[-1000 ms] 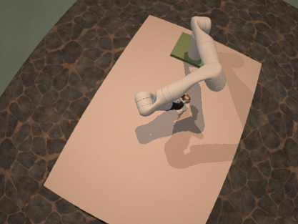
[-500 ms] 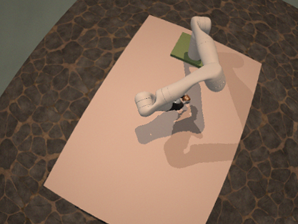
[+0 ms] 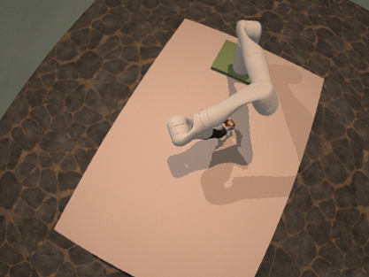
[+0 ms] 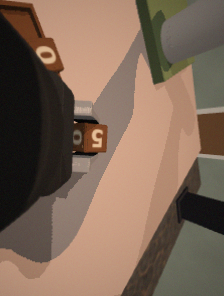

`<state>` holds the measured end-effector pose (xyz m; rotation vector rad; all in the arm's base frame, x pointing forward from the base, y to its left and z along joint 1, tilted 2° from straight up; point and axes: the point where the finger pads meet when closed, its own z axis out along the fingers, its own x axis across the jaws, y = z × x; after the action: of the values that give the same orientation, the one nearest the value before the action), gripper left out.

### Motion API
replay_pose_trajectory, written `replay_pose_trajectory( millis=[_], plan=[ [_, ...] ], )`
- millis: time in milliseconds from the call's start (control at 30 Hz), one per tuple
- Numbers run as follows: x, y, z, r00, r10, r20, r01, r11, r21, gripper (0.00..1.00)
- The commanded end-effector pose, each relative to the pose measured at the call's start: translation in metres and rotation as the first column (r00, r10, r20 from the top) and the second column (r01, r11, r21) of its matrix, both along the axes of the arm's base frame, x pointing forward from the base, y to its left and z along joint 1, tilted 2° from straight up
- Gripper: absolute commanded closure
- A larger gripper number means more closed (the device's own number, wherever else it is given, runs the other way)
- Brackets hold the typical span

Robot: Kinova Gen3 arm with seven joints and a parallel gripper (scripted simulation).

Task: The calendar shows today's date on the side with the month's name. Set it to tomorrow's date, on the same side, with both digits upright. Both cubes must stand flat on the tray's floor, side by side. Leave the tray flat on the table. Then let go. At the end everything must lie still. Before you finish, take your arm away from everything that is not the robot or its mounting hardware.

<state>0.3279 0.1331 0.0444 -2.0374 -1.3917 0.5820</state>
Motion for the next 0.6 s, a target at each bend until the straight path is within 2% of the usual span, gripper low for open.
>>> replay_pose_trajectory(
  millis=[0,567],
  plan=[
    [0.0,-0.001,-0.004,1.0,-0.001,-0.002,0.001,1.0,-0.001,0.4],
    [0.0,-0.002,-0.029,1.0,-0.001,-0.002,0.001,1.0,-0.001,0.4]
  ],
)
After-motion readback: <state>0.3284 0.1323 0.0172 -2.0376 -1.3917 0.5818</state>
